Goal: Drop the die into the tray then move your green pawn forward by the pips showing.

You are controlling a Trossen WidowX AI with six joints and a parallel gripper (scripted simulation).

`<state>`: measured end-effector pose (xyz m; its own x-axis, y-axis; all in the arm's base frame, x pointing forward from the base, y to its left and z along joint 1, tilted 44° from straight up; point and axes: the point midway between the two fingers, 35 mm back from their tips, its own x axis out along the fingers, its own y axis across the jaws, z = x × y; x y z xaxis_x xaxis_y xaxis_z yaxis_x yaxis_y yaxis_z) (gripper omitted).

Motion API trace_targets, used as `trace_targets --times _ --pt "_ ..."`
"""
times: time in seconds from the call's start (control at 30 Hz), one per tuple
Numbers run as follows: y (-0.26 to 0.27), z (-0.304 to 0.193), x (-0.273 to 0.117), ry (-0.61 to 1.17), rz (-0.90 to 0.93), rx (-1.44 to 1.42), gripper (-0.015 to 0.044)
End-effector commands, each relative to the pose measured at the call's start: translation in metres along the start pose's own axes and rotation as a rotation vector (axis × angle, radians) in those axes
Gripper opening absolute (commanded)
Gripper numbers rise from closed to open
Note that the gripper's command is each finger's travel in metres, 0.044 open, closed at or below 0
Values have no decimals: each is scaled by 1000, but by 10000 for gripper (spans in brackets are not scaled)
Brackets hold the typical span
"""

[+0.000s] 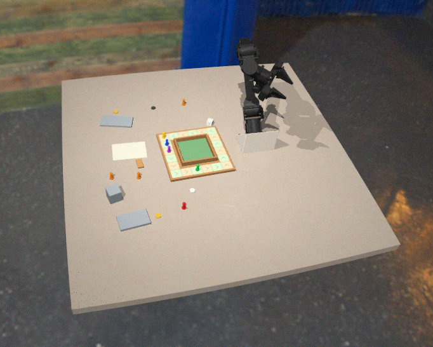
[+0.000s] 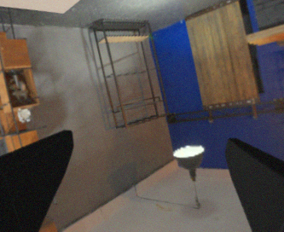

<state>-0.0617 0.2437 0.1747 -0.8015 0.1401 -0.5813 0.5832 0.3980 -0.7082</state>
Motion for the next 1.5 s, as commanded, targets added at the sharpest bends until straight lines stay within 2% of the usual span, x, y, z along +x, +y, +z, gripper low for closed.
trace_targets --times 0.0,0.13,0.4,0.6,0.83,1.03,1.13,1.47 --pt "2 1 -1 -1 10 -9 374" --pt "41 25 -24 -39 205 -169 275" --pt "113 106 -102 -322 601 -396 275" --pt "127 190 -162 -672 724 -436 275" --pt "96 287 -203 -1049 598 -370 275" --pt "38 356 -209 -1257 273 -261 275" --pt "22 369 -205 -1280 172 -234 275" --pt "22 372 -204 -1280 172 -234 275"
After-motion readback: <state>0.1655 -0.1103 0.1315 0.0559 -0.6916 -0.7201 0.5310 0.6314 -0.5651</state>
